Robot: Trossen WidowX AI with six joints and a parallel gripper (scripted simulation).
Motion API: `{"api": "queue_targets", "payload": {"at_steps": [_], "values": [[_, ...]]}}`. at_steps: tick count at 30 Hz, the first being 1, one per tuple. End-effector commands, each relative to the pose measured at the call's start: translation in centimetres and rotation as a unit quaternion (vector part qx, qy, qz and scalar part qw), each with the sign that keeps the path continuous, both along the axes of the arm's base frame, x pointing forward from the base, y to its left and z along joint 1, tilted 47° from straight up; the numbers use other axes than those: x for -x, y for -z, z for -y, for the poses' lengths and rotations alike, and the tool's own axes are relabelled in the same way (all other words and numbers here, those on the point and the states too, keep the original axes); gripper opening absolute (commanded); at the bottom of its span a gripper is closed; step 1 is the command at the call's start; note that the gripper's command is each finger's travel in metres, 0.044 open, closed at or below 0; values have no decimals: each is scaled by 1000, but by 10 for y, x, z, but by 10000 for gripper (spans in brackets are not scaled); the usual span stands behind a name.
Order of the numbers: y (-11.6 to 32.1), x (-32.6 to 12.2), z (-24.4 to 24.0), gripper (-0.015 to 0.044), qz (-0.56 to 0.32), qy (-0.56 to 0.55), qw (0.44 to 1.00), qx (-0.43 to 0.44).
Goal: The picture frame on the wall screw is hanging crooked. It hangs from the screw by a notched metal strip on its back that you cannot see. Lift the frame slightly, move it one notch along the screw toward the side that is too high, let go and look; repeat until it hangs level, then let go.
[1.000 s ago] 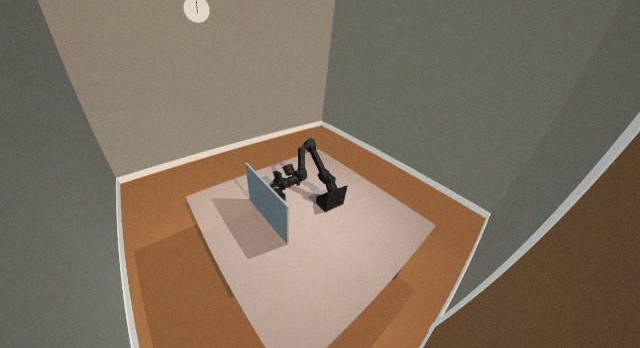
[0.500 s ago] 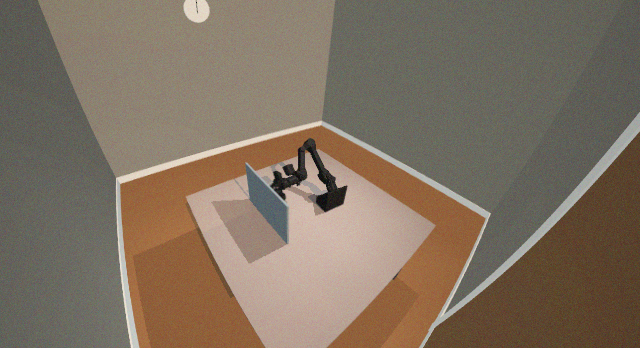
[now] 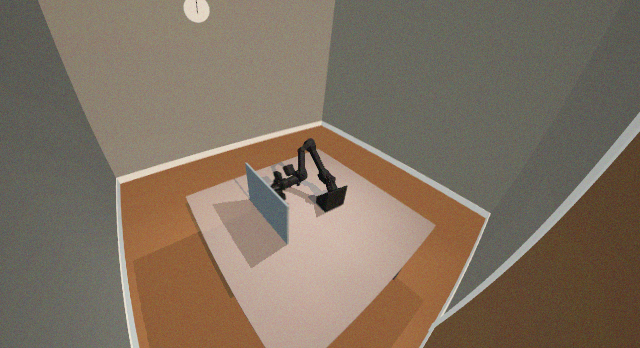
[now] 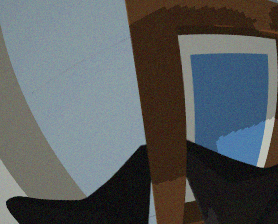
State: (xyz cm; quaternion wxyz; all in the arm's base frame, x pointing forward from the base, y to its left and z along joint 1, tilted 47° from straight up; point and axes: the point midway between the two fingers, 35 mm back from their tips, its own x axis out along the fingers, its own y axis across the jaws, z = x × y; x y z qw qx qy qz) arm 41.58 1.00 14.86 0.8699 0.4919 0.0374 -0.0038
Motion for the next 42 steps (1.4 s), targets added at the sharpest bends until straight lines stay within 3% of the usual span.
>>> {"api": "queue_targets", "payload": {"at_steps": [1, 38, 42], "values": [[-1, 0, -2, 0, 3, -6, 1000, -2], [5, 0, 3, 0, 0, -1, 1000, 2], [5, 0, 3, 0, 2, -3, 999, 34]]}}
